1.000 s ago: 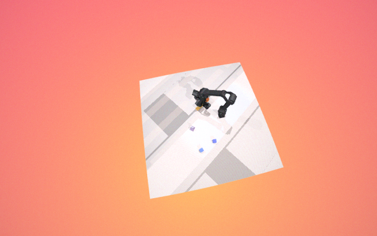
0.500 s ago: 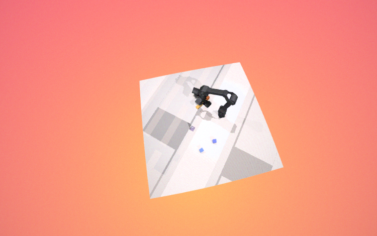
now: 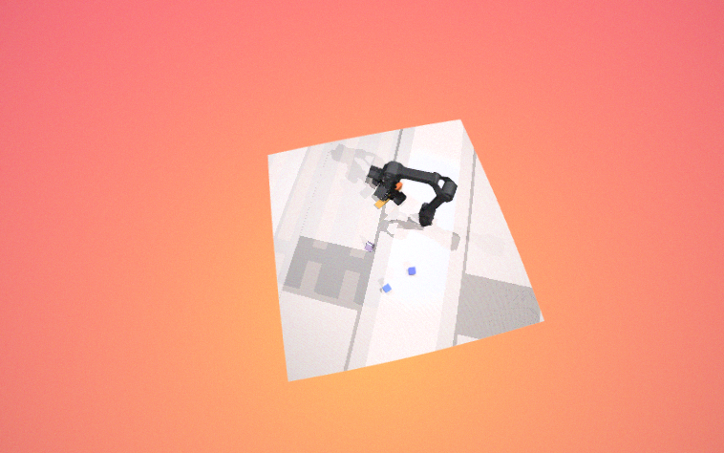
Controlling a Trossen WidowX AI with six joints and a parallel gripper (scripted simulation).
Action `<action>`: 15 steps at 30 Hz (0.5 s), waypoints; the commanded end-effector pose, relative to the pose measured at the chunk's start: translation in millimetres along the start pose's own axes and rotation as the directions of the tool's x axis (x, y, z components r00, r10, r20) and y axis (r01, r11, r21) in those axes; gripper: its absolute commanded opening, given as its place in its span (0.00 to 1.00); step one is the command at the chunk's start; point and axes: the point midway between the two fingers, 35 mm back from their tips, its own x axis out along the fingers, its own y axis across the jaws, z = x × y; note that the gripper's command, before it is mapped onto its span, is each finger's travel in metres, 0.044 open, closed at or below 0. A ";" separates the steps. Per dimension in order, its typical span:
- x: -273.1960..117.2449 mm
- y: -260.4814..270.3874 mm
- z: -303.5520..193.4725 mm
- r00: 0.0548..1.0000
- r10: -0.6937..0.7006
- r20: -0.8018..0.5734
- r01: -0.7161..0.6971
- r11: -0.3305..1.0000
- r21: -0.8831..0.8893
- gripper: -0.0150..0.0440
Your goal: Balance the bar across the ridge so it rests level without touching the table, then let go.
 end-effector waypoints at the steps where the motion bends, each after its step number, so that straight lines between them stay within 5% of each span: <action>1: -2.4 -1.9 9.7 1.000 0.000 0.001 0.000 1.000 -0.009 0.25; 15: -7.4 -5.2 51.3 1.000 0.000 0.005 0.000 0.998 -0.061 0.25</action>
